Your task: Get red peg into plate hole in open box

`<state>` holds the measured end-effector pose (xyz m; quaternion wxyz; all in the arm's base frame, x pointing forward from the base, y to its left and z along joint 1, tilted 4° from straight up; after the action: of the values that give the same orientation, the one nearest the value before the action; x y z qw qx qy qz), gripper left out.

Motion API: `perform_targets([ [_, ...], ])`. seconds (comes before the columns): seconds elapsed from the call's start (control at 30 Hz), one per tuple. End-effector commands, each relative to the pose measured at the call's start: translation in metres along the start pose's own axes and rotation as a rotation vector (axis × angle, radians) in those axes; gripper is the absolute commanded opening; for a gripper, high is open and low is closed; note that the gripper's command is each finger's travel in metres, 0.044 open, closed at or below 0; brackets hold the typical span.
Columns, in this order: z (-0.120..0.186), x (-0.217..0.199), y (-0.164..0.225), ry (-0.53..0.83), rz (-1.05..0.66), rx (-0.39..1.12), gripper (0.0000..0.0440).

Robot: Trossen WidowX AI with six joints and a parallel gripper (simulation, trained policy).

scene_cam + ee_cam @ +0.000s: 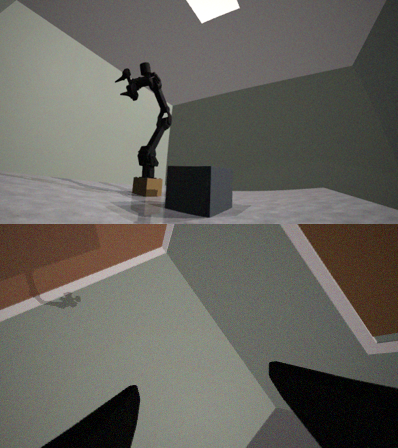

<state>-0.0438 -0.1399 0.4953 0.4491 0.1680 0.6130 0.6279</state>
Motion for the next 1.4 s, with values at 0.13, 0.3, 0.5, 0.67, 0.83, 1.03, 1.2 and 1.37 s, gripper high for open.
perform_targets([
  [0.13,0.003,-0.011,-0.013,0.066,-0.006,-0.061,0.044],
  [0.3,0.011,-0.022,-0.026,0.156,-0.133,-0.136,0.044],
  [0.5,0.023,-0.034,-0.041,0.248,-0.286,-0.243,0.0439],
  [0.67,0.035,-0.042,-0.052,0.311,-0.411,-0.346,0.0439],
  [0.83,0.048,-0.048,-0.064,0.359,-0.53,-0.463,0.0439],
  [1.03,0.065,-0.053,-0.078,0.394,-0.666,-0.619,0.0438],
  [1.2,0.08,-0.054,-0.088,0.403,-0.77,-0.759,0.0438],
  [1.37,0.096,-0.054,-0.099,0.39,-0.865,-0.908,0.0438],
])
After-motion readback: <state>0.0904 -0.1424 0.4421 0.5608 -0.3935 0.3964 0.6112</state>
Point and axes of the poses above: the point midway between the two fingers, 35 mm back from their tips, its own z axis back along the fingers, its own x axis across the jaws, y = z × x, the point moved 6 cm from there along z, back along the fingers, and after that the axes turned 7 degrees about z, right-handed, at the moved point
